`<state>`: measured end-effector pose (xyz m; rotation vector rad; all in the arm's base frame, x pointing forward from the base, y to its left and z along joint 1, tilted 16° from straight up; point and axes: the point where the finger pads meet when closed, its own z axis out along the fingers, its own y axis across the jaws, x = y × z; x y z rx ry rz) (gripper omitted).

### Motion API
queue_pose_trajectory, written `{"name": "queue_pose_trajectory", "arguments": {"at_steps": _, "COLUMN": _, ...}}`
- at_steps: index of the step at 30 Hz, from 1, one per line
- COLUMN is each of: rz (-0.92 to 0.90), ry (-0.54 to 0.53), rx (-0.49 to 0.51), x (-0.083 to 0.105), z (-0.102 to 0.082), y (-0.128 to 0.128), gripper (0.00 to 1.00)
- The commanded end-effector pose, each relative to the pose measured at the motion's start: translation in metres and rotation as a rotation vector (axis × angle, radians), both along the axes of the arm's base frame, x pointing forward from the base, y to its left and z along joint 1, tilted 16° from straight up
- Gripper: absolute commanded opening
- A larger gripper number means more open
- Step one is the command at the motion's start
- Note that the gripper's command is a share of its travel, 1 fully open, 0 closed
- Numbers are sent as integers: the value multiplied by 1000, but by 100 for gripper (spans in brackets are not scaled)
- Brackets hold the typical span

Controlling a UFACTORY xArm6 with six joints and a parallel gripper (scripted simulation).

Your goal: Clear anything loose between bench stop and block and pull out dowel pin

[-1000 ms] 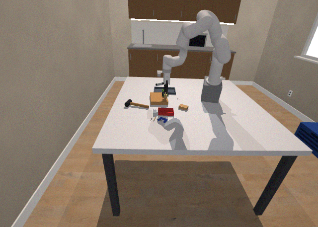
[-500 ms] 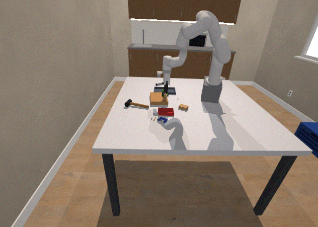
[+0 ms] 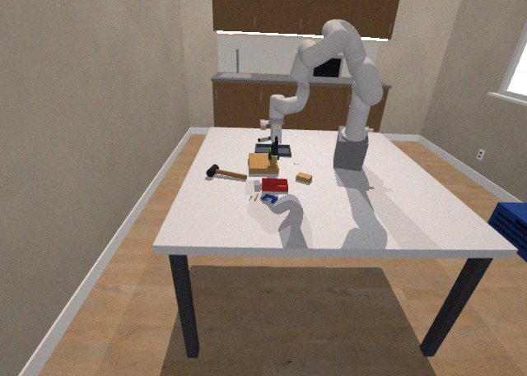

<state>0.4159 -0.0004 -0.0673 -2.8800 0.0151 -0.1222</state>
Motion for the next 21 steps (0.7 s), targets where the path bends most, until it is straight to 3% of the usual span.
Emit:
{"name": "queue_pose_trajectory", "arguments": {"at_steps": 1, "rz": -1, "ry": -5, "rx": 0, "x": 2, "z": -4, "y": 1, "gripper": 28}}
{"name": "queue_pose_trajectory", "arguments": {"at_steps": 21, "rz": -1, "ry": -5, "rx": 0, "x": 3, "z": -12, "y": 3, "gripper": 28}}
